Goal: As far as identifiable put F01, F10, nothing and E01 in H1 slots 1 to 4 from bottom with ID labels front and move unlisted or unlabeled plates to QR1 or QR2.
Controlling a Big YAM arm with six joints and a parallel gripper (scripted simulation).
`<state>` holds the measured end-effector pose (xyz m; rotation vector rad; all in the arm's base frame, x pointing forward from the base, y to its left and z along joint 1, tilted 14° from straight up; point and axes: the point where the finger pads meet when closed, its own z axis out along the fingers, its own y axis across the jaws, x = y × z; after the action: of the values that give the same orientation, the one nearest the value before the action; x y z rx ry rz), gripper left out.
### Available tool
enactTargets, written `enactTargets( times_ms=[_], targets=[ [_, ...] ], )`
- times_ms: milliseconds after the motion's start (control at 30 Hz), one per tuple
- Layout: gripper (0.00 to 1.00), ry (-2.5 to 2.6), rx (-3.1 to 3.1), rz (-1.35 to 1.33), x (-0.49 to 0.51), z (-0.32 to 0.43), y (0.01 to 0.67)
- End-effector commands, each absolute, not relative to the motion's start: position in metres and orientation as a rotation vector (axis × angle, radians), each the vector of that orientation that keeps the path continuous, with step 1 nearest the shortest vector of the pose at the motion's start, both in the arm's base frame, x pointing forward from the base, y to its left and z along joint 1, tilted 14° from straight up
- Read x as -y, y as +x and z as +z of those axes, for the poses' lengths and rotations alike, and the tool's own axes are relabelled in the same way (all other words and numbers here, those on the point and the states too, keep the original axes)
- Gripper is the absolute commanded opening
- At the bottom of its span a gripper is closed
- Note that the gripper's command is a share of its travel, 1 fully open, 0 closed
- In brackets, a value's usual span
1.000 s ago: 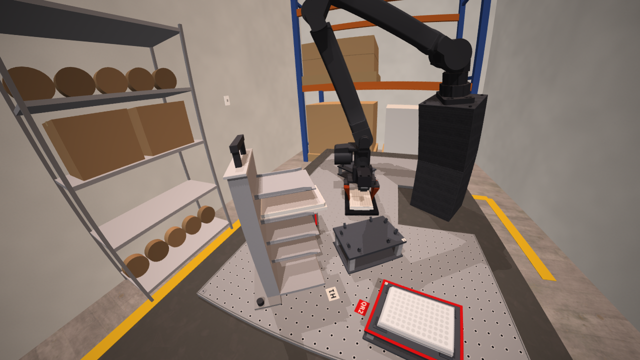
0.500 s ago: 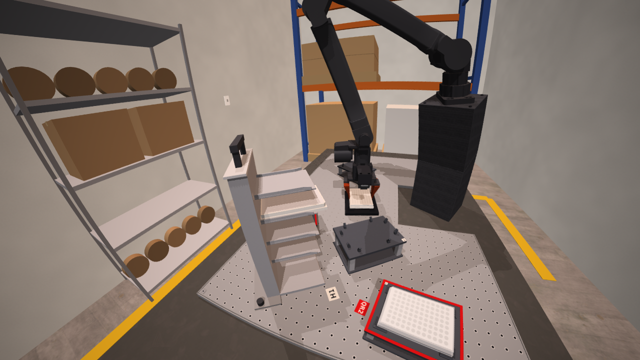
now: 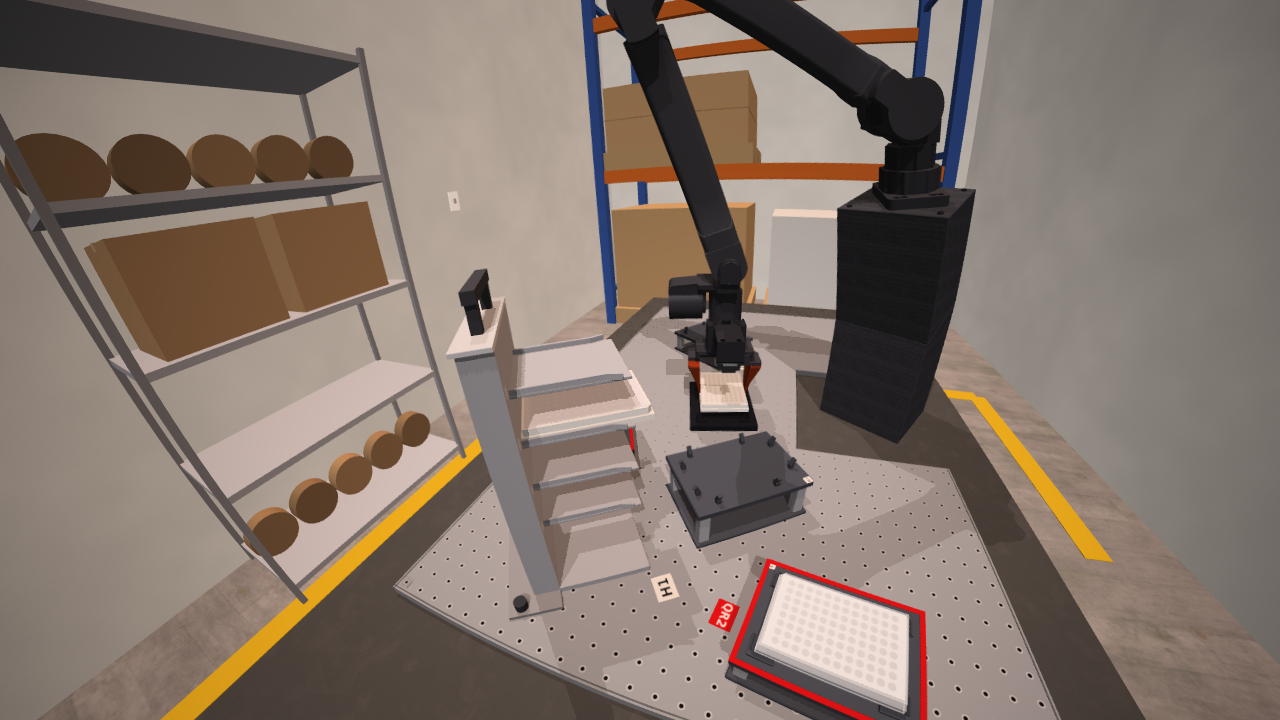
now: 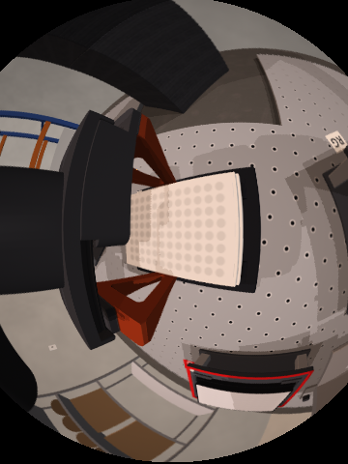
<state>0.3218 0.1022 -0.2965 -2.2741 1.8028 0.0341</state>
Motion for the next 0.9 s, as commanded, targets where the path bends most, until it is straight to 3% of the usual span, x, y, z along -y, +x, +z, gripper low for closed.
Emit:
enactTargets(
  times_ms=[0, 867],
  targets=[
    [0.86, -2.272, -1.808, 0.039, -0.095, -0.286, 0.318],
    [0.86, -2.272, -1.808, 0.038, -0.091, -0.265, 0.315]
  ],
)
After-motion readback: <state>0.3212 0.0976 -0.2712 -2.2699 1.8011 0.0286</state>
